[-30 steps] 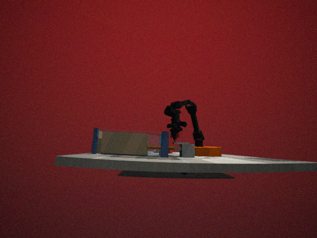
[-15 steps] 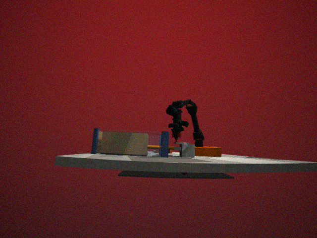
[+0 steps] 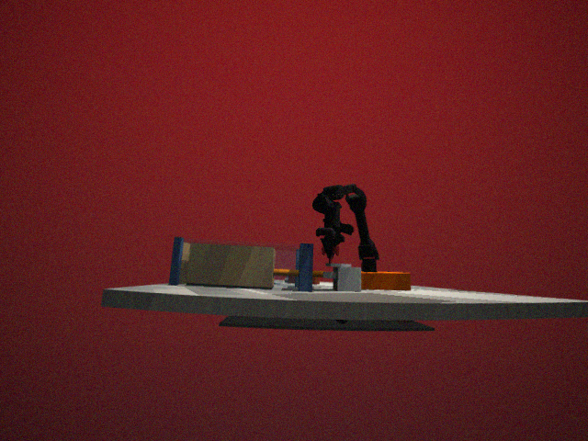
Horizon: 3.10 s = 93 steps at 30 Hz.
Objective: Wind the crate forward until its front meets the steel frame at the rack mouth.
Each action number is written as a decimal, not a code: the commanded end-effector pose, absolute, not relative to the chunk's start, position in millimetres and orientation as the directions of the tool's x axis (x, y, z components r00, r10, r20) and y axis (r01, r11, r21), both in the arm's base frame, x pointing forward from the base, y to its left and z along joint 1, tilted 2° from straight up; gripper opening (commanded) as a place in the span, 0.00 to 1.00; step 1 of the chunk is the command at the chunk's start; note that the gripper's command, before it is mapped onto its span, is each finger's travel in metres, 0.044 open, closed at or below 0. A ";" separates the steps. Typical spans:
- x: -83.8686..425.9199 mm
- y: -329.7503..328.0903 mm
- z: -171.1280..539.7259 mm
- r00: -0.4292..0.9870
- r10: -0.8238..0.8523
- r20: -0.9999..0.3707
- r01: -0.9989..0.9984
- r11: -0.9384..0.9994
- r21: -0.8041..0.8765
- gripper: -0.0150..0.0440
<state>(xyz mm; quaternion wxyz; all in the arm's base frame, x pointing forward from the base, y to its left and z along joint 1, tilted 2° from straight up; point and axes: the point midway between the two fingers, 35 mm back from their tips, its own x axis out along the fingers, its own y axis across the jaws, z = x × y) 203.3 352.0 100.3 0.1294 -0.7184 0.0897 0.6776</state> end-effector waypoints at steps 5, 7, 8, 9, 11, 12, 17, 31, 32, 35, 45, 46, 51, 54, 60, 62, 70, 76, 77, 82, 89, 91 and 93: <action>182.0 364.7 98.5 0.035 0.059 -0.998 -0.291 -0.954 -0.067 0.25; 179.7 365.9 98.5 0.035 0.059 -0.998 -0.291 -0.954 -0.067 0.25; 178.7 366.3 98.5 0.035 0.059 -0.998 -0.291 -0.954 -0.067 0.25; 177.3 366.9 98.5 0.035 0.059 -0.998 -0.291 -0.954 -0.067 0.25; 174.9 367.9 98.4 0.034 0.059 -0.998 -0.291 -0.954 -0.067 0.25; 173.9 368.3 98.4 0.034 0.059 -0.998 -0.291 -0.954 -0.067 0.25; 167.5 370.6 98.3 0.034 0.060 -0.998 -0.291 -0.954 -0.067 0.25; 149.6 374.5 97.9 0.032 0.060 -0.998 -0.291 -0.954 -0.067 0.25; 148.6 374.6 97.9 0.032 0.060 -0.998 -0.291 -0.954 -0.067 0.25; 144.4 375.0 97.7 0.032 0.060 -0.998 -0.291 -0.954 -0.067 0.25; 131.3 375.1 97.2 0.031 0.060 -0.998 -0.291 -0.954 -0.066 0.25; 130.3 375.1 97.2 0.031 0.060 -0.998 -0.291 -0.954 -0.066 0.25; 123.5 374.4 96.9 0.030 0.060 -0.998 -0.291 -0.954 -0.066 0.25; 119.9 373.8 96.7 0.030 0.060 -0.998 -0.291 -0.954 -0.066 0.25; 112.3 372.2 96.3 0.029 0.060 -0.998 -0.291 -0.954 -0.066 0.25; 109.7 371.5 96.2 0.029 0.060 -0.998 -0.291 -0.954 -0.066 0.25; 99.8 368.2 95.6 0.028 0.059 -0.998 -0.291 -0.954 -0.065 0.25; 92.7 365.0 95.1 0.028 0.059 -0.998 -0.291 -0.954 -0.065 0.25; 91.3 364.3 95.0 0.028 0.059 -0.998 -0.291 -0.954 -0.065 0.25; 85.8 361.3 94.6 0.027 0.059 -0.998 -0.291 -0.954 -0.064 0.25; 77.9 356.1 93.9 0.026 0.059 -0.998 -0.292 -0.954 -0.064 0.25; 75.8 354.6 93.8 0.026 0.059 -0.998 -0.292 -0.954 -0.064 0.25; 73.8 353.0 93.6 0.026 0.058 -0.998 -0.292 -0.954 -0.063 0.25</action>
